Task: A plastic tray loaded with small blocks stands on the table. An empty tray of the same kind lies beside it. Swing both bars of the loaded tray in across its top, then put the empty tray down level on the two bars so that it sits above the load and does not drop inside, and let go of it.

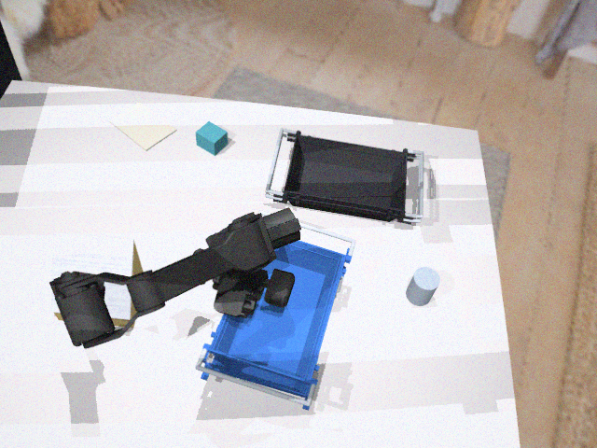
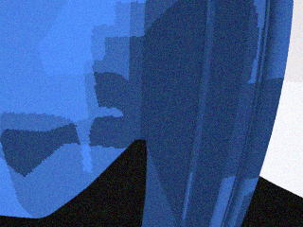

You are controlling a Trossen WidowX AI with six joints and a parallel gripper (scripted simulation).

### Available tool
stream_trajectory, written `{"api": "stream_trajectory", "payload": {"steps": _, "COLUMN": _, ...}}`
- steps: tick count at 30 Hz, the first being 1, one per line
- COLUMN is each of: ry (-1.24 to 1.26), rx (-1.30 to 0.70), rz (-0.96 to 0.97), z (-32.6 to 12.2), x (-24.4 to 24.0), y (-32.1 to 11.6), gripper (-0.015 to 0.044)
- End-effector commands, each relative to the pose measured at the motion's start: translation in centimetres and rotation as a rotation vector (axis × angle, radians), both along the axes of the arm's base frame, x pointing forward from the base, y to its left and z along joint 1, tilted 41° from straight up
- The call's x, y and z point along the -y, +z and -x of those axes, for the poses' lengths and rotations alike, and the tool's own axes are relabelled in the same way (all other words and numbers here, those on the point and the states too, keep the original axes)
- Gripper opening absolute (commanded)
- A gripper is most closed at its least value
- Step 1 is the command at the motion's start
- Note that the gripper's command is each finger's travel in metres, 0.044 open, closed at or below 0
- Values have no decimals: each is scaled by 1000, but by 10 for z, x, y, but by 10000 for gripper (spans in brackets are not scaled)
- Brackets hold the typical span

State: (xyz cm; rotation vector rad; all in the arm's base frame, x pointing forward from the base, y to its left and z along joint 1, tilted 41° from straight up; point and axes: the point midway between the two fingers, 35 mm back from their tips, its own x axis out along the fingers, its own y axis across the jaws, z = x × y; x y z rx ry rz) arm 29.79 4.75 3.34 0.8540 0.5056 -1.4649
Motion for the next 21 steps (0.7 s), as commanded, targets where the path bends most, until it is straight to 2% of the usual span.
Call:
{"api": "stream_trajectory", "payload": {"steps": 1, "ry": -13, "rx": -27, "rz": 1, "z": 5, "x": 6, "y": -3, "gripper": 0}}
{"api": "stream_trajectory", "payload": {"steps": 6, "ry": -13, "rx": -27, "rz": 1, "z": 5, "x": 6, "y": -3, "gripper": 0}}
{"api": "stream_trajectory", "payload": {"steps": 21, "ry": -13, "rx": -27, "rz": 1, "z": 5, "x": 6, "y": -3, "gripper": 220}}
